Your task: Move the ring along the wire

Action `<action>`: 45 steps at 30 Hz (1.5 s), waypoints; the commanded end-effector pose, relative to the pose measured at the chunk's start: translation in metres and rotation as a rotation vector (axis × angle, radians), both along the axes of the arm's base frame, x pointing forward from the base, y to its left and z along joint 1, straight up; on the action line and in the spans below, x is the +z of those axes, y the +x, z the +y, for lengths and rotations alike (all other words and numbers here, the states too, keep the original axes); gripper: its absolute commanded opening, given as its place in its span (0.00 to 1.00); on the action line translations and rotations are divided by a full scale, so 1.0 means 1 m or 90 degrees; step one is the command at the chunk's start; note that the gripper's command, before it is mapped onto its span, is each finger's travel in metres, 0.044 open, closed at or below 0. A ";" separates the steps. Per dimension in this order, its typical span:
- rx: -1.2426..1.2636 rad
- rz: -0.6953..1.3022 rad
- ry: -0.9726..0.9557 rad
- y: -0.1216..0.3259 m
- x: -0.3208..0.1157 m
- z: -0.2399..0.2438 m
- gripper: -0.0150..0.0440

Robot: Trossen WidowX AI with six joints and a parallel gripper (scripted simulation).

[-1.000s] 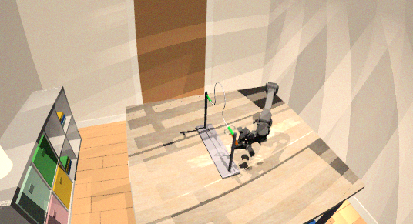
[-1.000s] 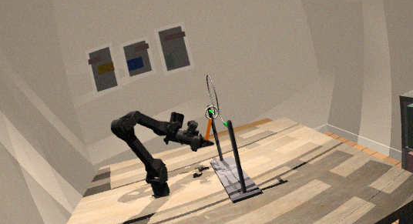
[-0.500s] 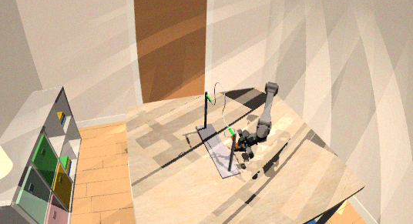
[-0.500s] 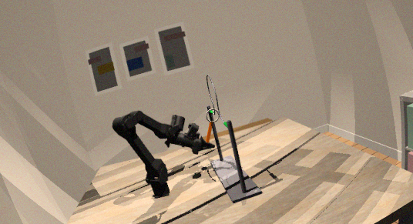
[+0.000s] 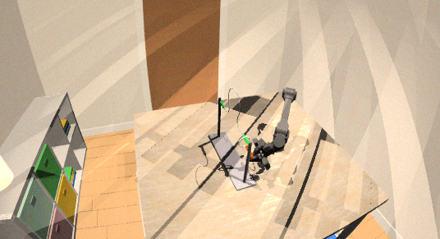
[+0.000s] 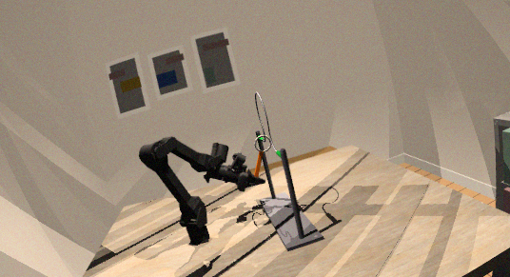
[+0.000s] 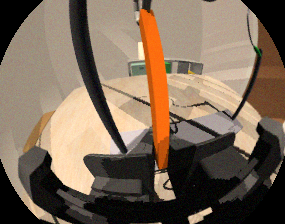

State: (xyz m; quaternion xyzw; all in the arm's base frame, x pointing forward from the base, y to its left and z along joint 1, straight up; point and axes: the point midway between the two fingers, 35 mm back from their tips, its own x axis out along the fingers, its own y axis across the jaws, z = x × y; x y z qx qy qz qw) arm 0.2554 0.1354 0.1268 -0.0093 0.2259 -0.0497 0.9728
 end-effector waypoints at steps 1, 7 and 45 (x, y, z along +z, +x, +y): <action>-0.004 0.000 0.001 0.000 -0.001 -0.001 0.00; 0.000 0.000 0.000 0.000 0.000 0.000 0.13; -0.004 0.002 0.001 -0.045 0.020 0.004 0.53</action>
